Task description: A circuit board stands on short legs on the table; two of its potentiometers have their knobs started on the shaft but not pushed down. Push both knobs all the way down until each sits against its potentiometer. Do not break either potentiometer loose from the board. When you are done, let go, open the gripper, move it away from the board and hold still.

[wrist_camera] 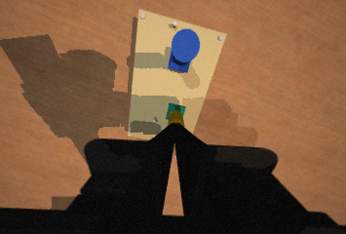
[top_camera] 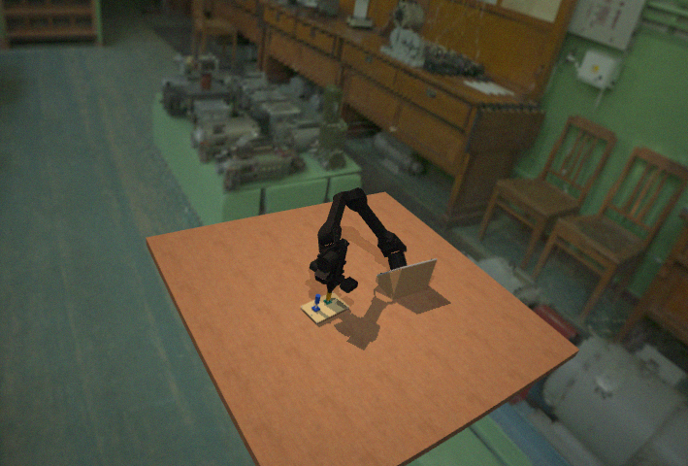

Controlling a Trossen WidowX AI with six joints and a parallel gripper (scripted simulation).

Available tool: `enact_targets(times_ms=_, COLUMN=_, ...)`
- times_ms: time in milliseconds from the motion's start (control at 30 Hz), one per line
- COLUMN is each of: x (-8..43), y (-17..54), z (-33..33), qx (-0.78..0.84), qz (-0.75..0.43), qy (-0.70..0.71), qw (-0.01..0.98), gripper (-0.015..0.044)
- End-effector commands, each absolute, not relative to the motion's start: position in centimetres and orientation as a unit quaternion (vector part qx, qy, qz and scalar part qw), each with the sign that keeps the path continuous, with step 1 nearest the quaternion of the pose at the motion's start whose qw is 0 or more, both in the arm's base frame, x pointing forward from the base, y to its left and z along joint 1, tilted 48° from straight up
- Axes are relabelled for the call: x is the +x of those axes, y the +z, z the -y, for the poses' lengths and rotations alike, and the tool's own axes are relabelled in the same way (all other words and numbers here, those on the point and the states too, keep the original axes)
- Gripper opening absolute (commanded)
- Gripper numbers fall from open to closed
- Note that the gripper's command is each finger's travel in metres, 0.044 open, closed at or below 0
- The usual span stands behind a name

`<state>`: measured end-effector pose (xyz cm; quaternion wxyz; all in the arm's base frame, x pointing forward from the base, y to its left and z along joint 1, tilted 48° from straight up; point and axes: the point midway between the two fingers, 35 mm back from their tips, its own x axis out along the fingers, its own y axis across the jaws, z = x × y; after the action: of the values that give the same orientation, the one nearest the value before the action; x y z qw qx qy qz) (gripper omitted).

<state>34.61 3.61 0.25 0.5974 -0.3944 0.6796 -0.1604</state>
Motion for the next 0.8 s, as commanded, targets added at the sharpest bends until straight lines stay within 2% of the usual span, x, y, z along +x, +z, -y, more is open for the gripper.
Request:
enact_targets(times_ms=0, x=34.83, y=-0.45, z=-2.5, qx=-0.389, qz=-0.684, qy=-0.168, qw=0.593, gripper=0.0)
enact_targets(times_ms=767, x=34.83, y=-0.59, z=-2.34, qx=-0.389, qz=-0.684, qy=-0.168, qw=0.593, gripper=0.0)
